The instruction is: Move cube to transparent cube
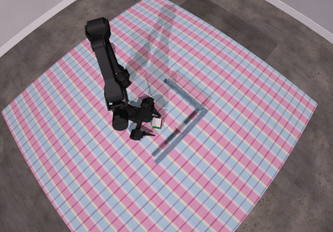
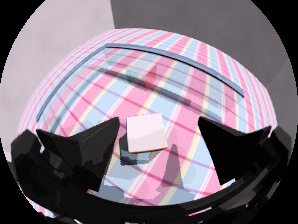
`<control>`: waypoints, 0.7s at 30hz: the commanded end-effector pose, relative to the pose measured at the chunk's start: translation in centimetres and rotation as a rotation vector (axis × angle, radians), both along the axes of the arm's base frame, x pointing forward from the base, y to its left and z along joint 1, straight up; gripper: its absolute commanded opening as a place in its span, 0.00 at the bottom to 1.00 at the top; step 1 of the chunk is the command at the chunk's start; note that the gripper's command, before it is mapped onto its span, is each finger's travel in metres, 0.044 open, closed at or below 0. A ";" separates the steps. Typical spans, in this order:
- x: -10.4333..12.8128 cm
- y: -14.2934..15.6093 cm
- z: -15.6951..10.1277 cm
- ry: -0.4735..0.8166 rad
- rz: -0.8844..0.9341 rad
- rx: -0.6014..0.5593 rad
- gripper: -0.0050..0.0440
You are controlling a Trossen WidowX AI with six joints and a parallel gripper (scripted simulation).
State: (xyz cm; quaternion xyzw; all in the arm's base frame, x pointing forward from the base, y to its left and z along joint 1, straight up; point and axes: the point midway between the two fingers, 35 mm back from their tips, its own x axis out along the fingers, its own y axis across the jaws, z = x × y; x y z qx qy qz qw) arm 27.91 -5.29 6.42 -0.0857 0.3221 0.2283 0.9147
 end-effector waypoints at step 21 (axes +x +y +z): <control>-2.8 0.1 6.2 0.300 0.022 -0.180 1.00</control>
